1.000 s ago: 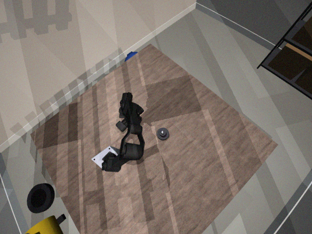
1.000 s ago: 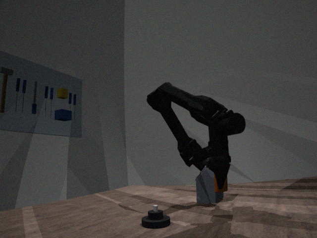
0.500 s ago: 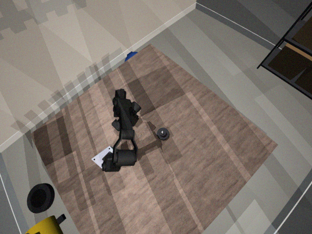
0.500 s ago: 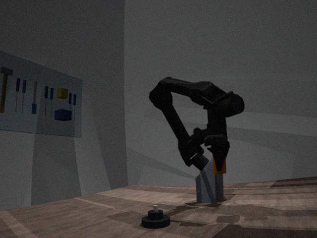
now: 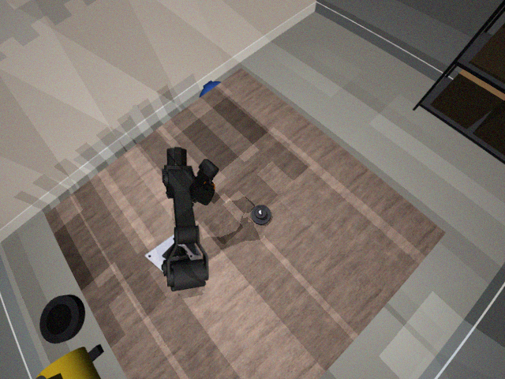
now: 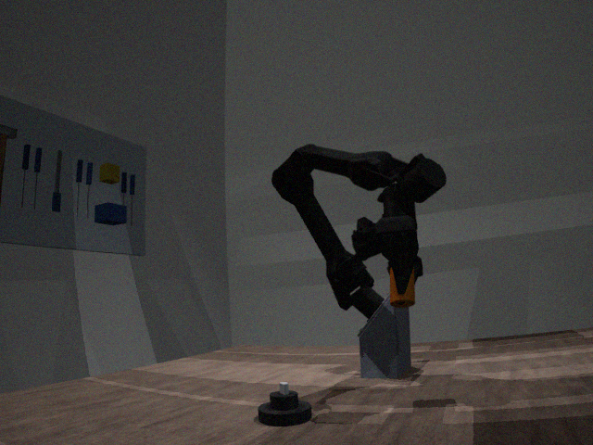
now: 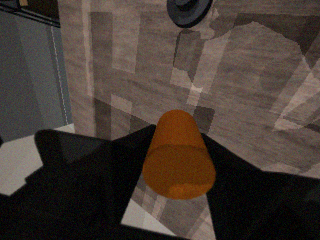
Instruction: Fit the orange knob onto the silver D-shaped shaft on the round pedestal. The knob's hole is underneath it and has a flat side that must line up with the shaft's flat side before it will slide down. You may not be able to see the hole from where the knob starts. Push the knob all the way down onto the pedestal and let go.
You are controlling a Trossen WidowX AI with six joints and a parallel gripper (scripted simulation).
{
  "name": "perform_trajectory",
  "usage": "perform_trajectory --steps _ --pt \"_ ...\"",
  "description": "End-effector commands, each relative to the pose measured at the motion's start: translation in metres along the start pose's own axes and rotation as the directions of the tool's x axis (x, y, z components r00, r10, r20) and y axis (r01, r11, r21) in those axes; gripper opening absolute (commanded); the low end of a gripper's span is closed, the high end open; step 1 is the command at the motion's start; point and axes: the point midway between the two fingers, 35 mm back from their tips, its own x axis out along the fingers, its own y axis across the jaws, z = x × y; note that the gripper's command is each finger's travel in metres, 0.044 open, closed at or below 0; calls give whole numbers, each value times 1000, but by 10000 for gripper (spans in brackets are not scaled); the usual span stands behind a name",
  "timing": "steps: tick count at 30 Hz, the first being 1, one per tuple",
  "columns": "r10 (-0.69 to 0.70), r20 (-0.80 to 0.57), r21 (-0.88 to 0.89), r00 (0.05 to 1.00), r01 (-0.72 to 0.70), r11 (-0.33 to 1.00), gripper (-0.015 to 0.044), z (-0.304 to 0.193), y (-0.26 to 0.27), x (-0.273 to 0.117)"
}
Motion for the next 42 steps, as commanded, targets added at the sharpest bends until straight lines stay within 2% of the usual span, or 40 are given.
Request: perform_trajectory --steps 1,11,23,36,42 --pt "80 -2 -3 997 -80 997 0 0 4 -8" --pt "295 -4 -3 956 -295 956 0 -1 13 -28" --pt "525 -6 -2 851 -525 851 0 -1 24 -49" --pt "590 -6 -2 808 -590 808 0 -2 23 -50" --pt "568 -7 -2 823 -568 823 0 -2 23 -48"
